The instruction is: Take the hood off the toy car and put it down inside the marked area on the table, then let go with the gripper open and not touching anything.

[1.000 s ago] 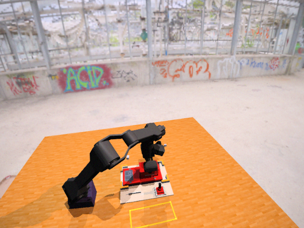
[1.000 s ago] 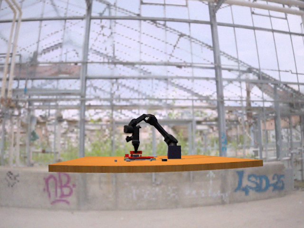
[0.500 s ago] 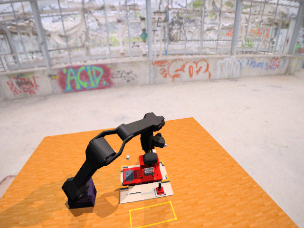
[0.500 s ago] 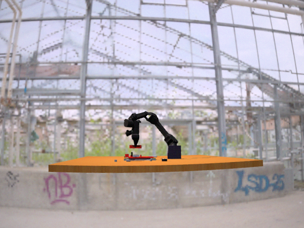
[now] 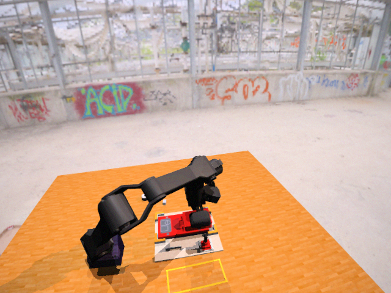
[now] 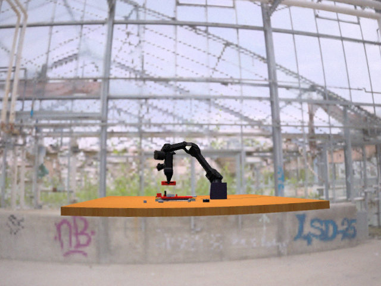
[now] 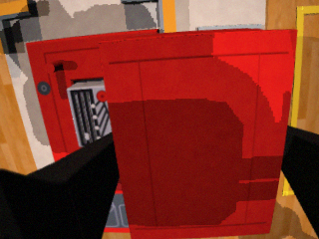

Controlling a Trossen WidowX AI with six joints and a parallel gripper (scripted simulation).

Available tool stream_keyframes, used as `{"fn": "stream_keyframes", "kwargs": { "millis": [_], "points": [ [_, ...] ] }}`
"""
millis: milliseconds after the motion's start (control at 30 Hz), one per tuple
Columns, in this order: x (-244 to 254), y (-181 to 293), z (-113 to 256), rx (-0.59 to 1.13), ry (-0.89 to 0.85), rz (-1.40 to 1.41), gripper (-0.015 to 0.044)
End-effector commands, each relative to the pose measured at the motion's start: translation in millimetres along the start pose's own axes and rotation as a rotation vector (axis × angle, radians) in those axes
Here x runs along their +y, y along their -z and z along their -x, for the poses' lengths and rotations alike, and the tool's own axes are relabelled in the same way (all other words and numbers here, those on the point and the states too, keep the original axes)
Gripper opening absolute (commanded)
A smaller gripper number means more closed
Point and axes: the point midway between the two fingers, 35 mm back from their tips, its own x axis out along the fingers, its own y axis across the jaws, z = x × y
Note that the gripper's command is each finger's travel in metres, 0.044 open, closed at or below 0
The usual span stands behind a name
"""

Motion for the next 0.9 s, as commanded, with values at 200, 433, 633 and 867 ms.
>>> {"fn": "stream_keyframes", "kwargs": {
  "millis": [200, 433, 633, 867],
  "points": [
    [-54.0, 5.7, 0.0, 0.008, 0.009, 0.006, 0.0000],
    [-92.3, 13.1, 1.1, 0.009, 0.014, 0.005, 0.0000],
    [-123.7, 23.0, 1.5, 0.011, 0.021, 0.004, 0.0000],
    [-141.0, 30.1, 1.5, 0.013, 0.026, 0.003, 0.0000]
  ]
}}
